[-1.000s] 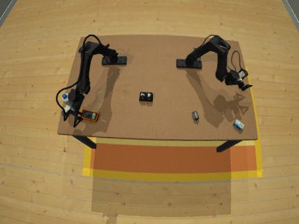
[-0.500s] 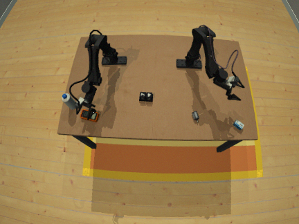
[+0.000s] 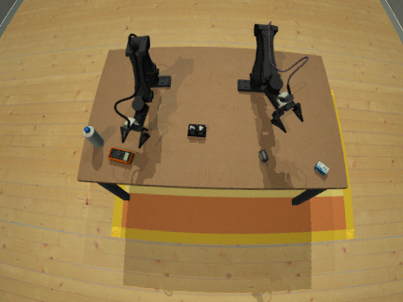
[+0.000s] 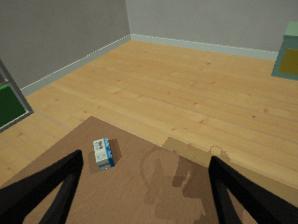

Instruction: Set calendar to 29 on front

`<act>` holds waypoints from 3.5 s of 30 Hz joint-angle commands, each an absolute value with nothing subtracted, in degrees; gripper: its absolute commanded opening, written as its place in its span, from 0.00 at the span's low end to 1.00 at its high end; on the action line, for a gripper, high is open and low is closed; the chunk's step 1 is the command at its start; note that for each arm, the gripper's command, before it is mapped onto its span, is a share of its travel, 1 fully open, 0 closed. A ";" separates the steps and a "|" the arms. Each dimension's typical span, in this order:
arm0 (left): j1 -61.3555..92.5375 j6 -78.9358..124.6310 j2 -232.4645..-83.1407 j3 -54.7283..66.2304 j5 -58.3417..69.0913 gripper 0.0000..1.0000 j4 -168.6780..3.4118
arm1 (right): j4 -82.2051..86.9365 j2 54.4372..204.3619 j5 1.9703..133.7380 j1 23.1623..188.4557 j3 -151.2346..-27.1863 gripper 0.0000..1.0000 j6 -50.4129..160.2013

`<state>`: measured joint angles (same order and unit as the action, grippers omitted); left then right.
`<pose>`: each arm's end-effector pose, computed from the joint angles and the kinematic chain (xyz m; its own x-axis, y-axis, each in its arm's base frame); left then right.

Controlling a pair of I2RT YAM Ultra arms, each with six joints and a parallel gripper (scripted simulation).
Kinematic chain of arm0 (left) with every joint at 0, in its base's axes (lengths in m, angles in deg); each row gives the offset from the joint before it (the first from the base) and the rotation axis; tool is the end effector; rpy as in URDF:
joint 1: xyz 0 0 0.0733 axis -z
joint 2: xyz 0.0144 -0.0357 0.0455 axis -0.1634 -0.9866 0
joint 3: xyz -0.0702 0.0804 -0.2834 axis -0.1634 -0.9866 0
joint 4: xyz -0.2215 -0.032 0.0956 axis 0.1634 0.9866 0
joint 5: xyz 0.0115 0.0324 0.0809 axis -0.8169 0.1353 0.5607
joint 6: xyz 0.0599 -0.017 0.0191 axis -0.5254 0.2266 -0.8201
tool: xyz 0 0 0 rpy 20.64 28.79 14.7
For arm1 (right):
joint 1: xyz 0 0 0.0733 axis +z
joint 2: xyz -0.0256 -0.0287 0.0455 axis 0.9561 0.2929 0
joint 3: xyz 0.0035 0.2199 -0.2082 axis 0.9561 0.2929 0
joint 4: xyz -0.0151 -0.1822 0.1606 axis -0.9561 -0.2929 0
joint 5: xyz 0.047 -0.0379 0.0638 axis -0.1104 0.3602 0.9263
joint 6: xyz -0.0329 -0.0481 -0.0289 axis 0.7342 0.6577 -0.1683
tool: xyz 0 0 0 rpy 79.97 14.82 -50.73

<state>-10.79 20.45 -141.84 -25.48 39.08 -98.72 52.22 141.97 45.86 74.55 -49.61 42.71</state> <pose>0.2492 0.0335 0.3209 -0.2266 0.0055 -0.9740 -0.5225 0.8432 0.1263 0.3233 -0.0055 0.1985 -0.2466 0.1956 -0.9492 0.3208 0.9407 0.1106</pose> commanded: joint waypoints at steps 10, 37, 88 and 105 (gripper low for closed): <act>9.57 19.98 -119.18 -22.26 26.40 1.00 -67.23 | 59.61 131.91 27.91 94.45 -37.74 1.00 39.61; 25.83 17.81 -86.58 -17.66 7.77 1.00 -25.15 | 58.45 138.29 -5.44 137.81 -40.90 1.00 34.56; 52.45 21.18 -79.86 -16.17 12.58 1.00 -18.52 | 39.43 148.16 5.42 145.92 -56.99 0.64 50.70; 52.45 21.18 -79.86 -16.17 12.58 1.00 -18.52 | 5.89 151.71 25.36 137.29 -76.05 0.64 63.60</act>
<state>51.81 20.73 -80.23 -18.07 11.78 -18.09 15.46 151.46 19.94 139.25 -71.65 59.81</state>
